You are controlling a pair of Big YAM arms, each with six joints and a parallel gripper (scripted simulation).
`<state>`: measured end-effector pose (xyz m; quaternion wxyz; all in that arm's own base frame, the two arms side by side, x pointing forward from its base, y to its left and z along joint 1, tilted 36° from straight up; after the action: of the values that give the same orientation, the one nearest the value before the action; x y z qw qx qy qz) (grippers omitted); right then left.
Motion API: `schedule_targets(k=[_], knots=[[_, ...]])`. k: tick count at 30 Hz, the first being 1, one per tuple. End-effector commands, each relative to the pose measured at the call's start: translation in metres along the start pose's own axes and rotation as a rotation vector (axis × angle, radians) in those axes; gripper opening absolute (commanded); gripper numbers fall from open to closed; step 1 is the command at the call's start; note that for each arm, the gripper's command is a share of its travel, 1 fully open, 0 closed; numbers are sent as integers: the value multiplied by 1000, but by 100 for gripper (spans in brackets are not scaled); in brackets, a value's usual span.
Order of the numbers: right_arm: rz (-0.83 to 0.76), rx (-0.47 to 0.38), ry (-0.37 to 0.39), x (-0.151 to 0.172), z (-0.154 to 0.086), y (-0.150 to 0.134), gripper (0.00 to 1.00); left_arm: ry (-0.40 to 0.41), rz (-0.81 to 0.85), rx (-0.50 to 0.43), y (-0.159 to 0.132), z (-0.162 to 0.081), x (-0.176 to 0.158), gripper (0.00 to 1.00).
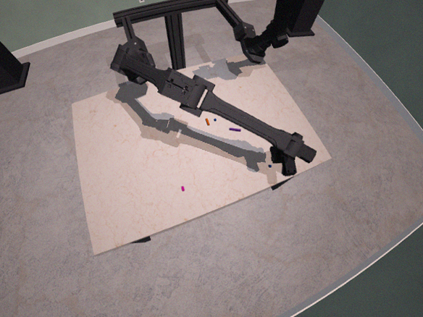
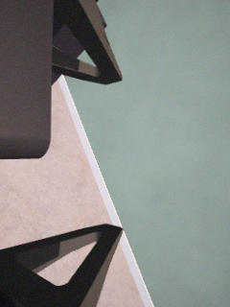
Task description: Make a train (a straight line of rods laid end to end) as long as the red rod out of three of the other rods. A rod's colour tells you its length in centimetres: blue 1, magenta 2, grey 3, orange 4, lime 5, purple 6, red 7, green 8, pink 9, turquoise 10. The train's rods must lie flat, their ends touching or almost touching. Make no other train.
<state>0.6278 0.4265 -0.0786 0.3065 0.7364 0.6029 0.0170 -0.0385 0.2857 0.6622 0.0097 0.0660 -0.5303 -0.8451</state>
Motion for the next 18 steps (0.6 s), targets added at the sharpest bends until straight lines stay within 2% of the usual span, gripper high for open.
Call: schedule_targets(k=[1,18], knots=[[27,-2,-2,3,8,6,23,13,-4,6,1,-3,4,100],[31,-9,5,1,20,12,23,13,-4,6,1,-3,4,100]])
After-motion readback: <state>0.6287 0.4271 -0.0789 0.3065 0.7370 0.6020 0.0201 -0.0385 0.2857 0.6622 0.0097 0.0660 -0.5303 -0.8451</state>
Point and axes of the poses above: on each arm, the point where the finger pads meet when closed, its own z axis out along the fingers, its own x axis across the jaws, y = z × x, the point moved 6 cm from there along -z, back along the fingers, and after that the axes turned 7 degrees about -z, right-handed, at the moved point
